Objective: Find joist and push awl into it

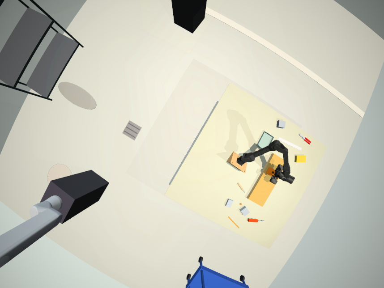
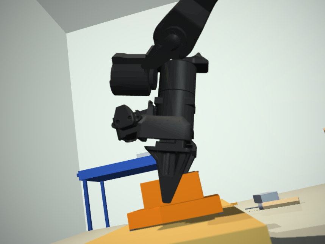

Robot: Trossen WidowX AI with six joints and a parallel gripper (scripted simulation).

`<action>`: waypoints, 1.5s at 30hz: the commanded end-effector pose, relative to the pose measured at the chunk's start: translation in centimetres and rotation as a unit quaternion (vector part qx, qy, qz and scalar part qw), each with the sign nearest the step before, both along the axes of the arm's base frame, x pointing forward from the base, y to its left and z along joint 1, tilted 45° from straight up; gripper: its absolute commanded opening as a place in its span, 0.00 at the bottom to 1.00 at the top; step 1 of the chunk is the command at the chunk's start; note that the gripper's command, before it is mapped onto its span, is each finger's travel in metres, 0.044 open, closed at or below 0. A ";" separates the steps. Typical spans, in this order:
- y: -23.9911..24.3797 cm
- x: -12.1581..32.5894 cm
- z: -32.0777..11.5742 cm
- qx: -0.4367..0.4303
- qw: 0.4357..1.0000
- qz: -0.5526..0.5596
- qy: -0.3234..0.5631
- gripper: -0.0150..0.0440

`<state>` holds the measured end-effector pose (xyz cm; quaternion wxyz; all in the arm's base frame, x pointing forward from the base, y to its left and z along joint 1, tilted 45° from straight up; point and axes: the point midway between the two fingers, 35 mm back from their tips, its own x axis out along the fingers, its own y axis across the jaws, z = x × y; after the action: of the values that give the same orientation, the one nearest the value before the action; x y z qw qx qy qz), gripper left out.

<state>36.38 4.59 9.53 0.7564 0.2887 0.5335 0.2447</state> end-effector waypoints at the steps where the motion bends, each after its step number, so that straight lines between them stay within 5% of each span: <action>1: 1.0 -0.1 0.9 0.004 1.000 0.004 -0.002 0.25; 45: 7.9 -0.8 7.9 0.007 1.000 0.004 -0.003 0.25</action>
<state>35.73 11.46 16.48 0.7556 0.2926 0.5337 0.2418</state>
